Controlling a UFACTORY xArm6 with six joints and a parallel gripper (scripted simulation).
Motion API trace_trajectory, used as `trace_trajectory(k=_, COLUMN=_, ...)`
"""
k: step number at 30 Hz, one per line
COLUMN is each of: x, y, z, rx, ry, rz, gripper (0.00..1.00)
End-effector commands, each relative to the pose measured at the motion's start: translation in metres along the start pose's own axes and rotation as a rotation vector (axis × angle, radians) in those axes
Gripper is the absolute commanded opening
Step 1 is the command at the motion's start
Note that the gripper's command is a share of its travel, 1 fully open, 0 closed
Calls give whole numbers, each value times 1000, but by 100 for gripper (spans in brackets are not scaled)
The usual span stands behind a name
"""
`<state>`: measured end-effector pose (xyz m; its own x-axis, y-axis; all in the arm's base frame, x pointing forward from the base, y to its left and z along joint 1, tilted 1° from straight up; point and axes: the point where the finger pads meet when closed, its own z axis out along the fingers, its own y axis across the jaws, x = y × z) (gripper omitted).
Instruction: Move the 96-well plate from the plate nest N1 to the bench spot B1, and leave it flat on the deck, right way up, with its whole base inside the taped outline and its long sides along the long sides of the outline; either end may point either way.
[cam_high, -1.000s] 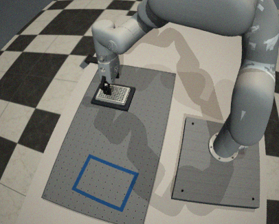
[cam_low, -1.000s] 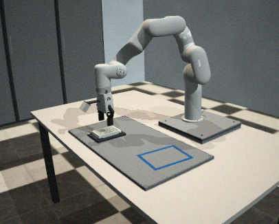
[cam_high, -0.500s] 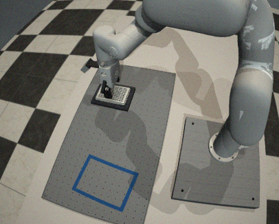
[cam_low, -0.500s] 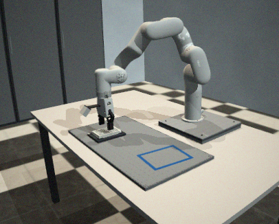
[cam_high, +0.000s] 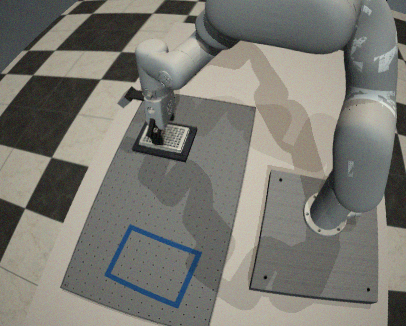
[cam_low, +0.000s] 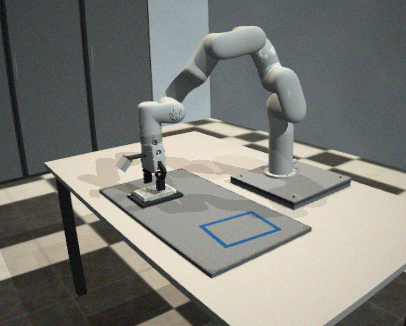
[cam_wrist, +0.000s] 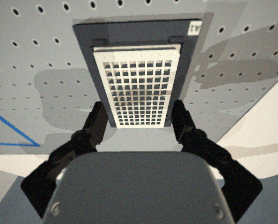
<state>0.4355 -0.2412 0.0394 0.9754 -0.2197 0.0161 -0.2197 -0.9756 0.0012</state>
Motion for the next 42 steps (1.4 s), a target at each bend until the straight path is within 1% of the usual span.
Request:
trace_trajectory(k=1, x=1, y=0, z=-1, rx=-1, ry=4, rz=0, gripper=100)
trace_trajectory(k=33, x=2, y=0, z=18, rx=-1, ry=4, rz=0, gripper=100)
trace_trajectory(k=42, x=2, y=0, z=18, rx=-1, ry=4, rz=0, gripper=100)
